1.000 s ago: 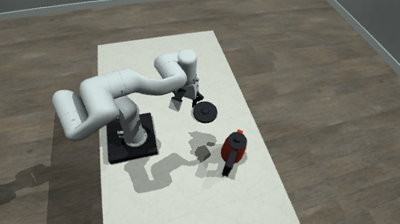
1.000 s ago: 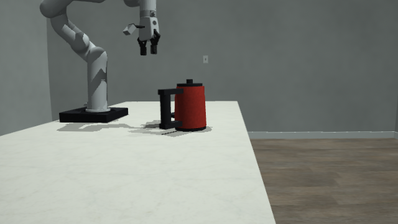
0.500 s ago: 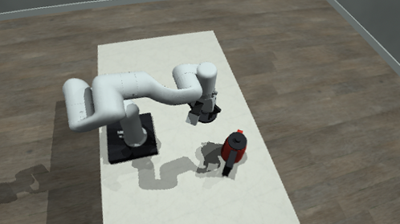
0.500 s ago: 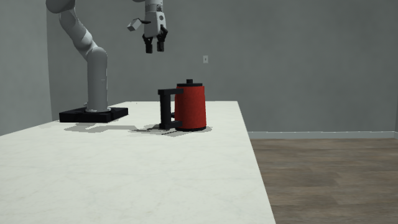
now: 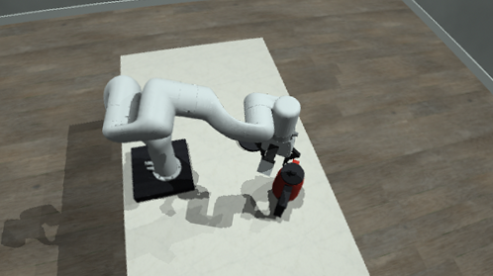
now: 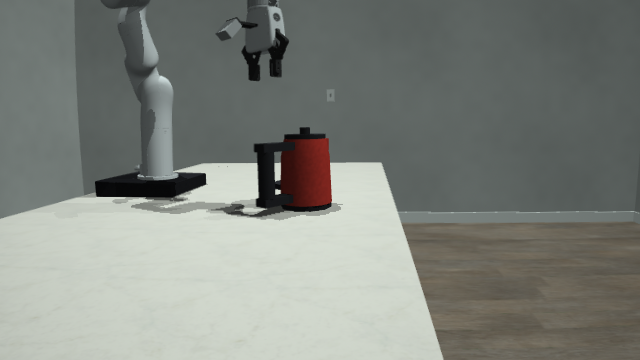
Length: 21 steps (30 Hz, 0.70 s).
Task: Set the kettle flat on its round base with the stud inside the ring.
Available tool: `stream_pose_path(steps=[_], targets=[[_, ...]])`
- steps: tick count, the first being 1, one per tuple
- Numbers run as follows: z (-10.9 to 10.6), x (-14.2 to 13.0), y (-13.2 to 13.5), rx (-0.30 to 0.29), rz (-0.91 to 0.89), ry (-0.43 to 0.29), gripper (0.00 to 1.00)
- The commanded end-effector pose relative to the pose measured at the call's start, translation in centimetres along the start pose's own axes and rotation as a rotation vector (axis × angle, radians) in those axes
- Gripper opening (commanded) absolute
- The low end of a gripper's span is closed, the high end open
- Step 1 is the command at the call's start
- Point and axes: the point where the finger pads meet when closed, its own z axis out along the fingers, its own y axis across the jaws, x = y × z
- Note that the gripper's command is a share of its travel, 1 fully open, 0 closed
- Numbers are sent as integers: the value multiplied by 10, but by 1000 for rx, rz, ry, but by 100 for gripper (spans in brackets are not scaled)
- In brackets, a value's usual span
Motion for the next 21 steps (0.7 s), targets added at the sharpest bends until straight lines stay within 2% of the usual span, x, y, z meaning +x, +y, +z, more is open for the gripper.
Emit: stream_pose_path(steps=[1,5,21], targets=[[3,6,-30,-24,-5,-6,81],[3,12,-48,-24,-5,-6,81],[6,26,-87,-24,-5,-6,81]])
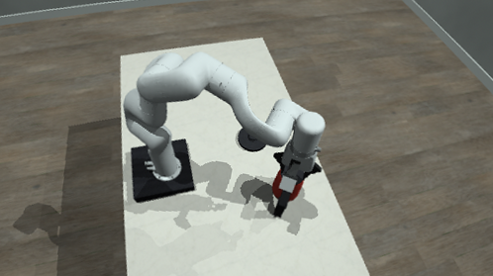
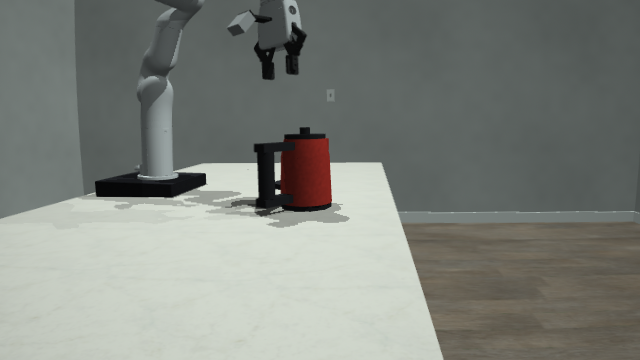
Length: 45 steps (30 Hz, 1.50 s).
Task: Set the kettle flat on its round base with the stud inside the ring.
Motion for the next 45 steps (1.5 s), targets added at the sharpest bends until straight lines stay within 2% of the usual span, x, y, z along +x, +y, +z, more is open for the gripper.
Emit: stream_pose_path(steps=[1,10,45], targets=[[2,2,-7,-50,-3,-8,81],[11,2,-6,-50,-3,-8,81],[12,2,-6,-50,-3,-8,81]])
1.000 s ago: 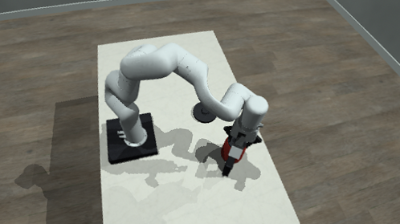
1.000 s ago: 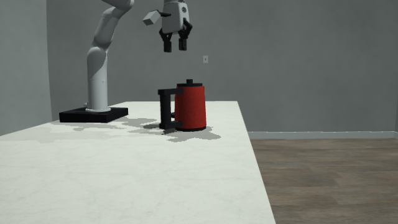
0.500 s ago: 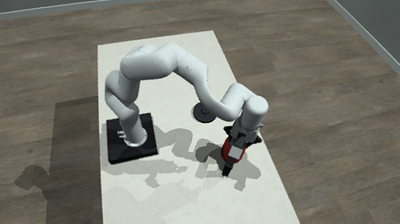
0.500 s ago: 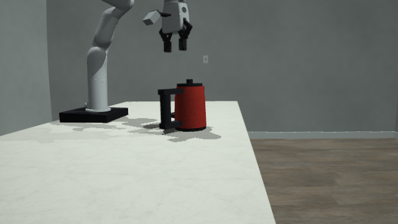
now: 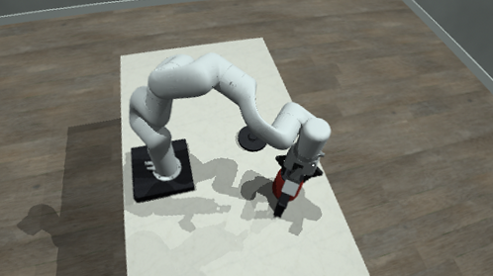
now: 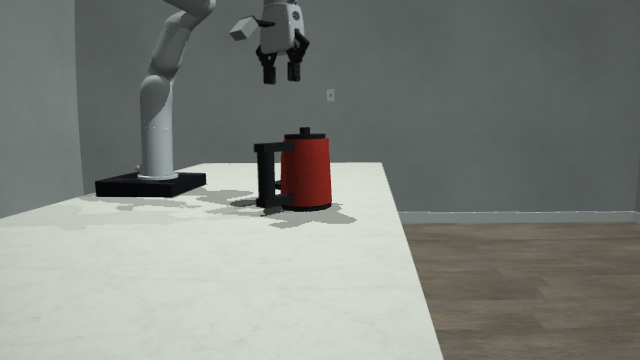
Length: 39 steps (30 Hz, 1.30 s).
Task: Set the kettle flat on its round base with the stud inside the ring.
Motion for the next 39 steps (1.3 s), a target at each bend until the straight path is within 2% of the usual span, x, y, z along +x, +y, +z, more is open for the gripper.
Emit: stream_pose_path(steps=[1,10,16,24,26,39], targets=[[-2,0,-1,4,0,0,81],[0,0,-1,4,0,-1,81],[10,0,-1,4,0,-1,81],[39,0,-1,4,0,-1,81],[39,0,-1,4,0,-1,81],[99,0,-1,4,0,-1,81]])
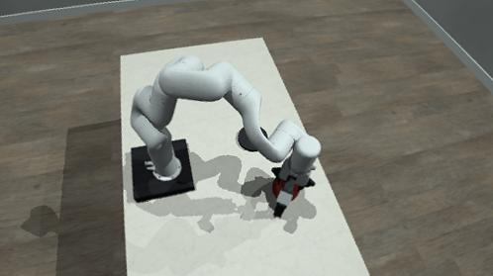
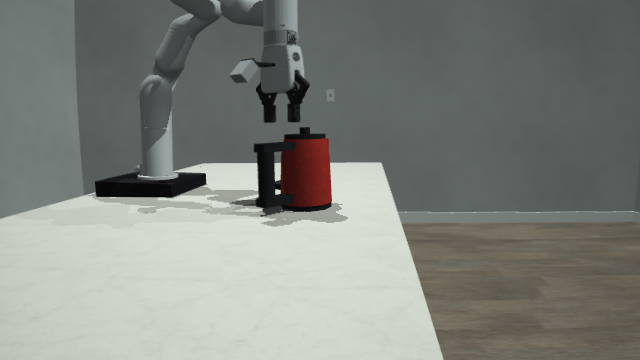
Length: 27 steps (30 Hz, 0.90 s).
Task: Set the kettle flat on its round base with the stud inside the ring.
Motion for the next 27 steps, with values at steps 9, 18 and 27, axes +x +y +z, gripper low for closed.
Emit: stream_pose_path(steps=[9,18,27], targets=[[31,0,-3,5,-1,-2,81],[36,0,-3,5,-1,-2,81],[36,0,-3,5,-1,-2,81]])
